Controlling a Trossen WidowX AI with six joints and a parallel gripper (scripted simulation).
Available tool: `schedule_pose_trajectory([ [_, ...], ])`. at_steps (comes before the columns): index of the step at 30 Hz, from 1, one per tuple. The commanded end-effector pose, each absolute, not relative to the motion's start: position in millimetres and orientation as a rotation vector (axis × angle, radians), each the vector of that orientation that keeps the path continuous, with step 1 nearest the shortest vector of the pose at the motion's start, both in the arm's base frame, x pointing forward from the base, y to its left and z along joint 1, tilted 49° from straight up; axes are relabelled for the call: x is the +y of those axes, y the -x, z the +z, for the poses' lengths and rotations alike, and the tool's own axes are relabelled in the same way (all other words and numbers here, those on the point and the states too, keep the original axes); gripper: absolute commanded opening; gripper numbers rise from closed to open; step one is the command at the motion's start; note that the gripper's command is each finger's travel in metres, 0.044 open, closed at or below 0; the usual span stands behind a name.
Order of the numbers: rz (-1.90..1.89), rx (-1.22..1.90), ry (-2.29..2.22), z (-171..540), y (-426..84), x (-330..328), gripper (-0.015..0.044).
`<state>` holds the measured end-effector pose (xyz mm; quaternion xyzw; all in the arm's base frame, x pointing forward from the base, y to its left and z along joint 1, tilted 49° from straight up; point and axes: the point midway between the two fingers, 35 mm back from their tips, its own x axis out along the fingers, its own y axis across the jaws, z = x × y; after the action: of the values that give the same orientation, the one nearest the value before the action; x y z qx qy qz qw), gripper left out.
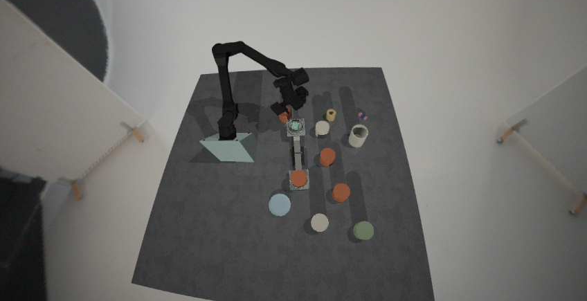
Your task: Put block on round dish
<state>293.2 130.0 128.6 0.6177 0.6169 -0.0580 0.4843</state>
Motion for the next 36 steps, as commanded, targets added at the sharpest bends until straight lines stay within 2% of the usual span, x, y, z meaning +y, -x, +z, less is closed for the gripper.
schedule_pose_trajectory([
  [1, -0.028, 1.473, -1.385, 125, -299, 121, 0.0260],
  [11, 0.160, 1.352, -1.118, 117, -313, 92, 0.0260],
  [36, 0.705, 1.174, -0.422, 99, -308, 72, 0.0260],
])
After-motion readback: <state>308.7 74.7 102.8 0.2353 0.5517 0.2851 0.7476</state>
